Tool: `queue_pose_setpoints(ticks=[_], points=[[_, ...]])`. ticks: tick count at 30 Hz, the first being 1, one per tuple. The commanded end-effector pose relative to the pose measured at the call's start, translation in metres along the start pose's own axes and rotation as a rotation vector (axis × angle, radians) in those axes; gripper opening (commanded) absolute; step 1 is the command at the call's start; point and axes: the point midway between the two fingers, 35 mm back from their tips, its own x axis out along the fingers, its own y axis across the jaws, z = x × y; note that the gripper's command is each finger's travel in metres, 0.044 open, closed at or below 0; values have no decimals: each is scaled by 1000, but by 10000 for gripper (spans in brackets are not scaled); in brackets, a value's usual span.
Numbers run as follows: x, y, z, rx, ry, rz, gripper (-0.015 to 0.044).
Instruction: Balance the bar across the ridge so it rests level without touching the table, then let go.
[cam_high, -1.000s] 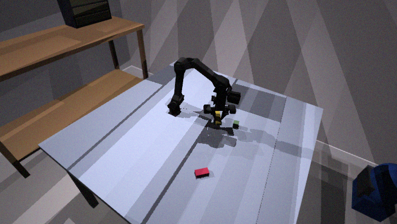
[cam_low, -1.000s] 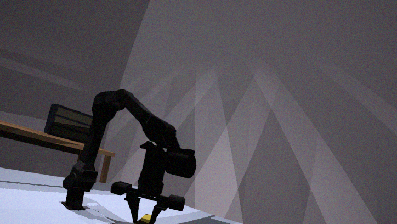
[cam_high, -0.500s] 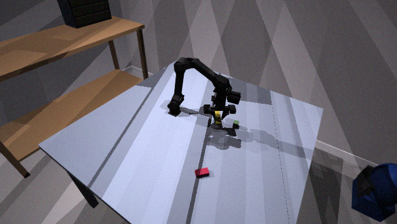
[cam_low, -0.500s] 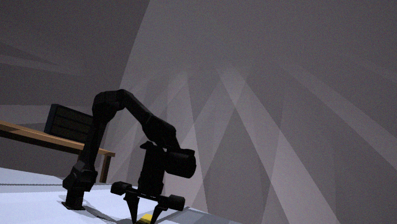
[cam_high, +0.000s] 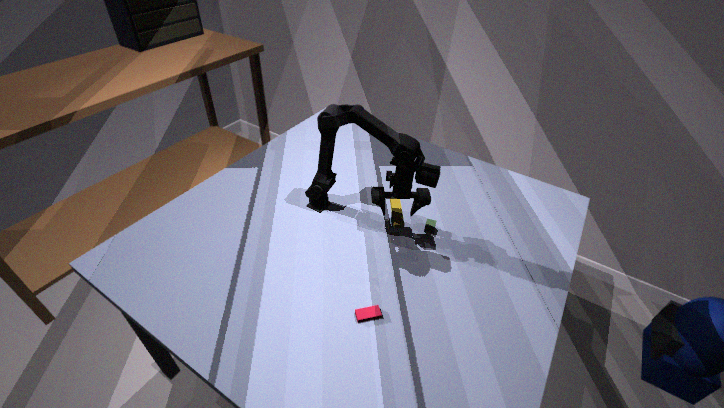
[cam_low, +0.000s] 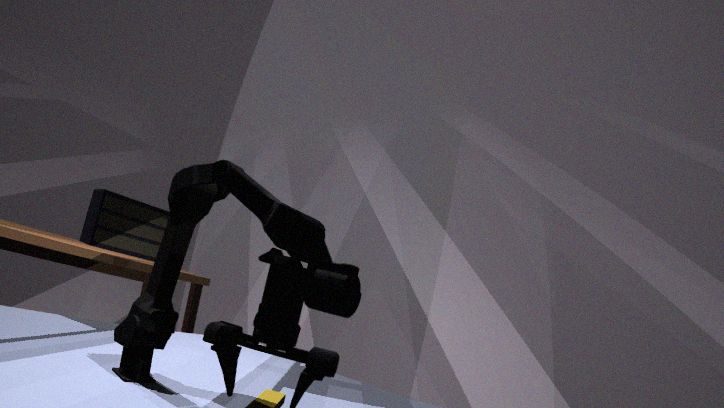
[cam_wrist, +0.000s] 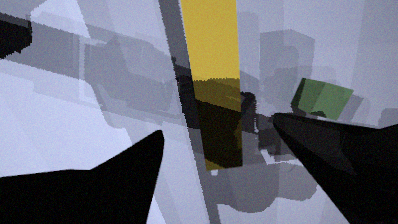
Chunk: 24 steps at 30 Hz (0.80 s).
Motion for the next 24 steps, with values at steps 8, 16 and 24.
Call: queue_pose_setpoints(ticks=[8, 16, 24], points=[[-86, 1, 0, 1, 8, -17, 440], [-86, 1, 0, 1, 8, -17, 440], [-86, 1, 0, 1, 8, -17, 440]])
